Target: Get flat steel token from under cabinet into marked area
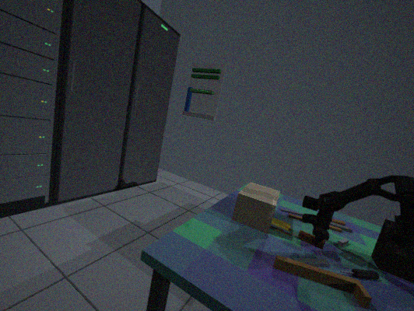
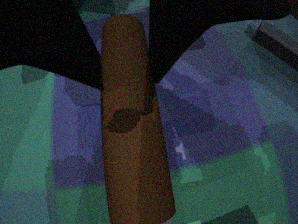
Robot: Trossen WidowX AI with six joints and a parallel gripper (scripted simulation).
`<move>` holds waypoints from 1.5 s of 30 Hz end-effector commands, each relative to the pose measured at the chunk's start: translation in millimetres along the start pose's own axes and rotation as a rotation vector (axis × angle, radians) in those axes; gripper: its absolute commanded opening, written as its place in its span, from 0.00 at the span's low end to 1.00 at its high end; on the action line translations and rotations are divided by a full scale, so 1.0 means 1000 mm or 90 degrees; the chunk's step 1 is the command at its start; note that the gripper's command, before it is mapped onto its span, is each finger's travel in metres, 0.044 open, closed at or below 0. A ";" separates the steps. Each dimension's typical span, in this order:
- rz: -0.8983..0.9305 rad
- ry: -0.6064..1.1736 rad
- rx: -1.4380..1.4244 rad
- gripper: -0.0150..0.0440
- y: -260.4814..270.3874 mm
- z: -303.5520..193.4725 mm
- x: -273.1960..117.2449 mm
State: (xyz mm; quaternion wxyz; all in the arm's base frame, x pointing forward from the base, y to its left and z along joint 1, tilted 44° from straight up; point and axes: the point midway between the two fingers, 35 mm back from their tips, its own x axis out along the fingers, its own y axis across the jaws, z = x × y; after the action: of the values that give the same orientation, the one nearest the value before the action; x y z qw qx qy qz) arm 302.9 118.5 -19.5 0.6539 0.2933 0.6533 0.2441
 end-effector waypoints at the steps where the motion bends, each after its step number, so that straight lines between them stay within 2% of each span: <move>1: -0.001 0.002 0.003 0.25 0.000 -0.006 0.001; 45: -0.001 0.003 0.004 0.25 0.002 -0.055 0.001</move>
State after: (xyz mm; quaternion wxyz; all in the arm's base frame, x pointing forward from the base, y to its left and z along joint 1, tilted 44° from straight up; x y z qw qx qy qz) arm 253.3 124.0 -16.5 0.6530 0.2938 0.6541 0.2438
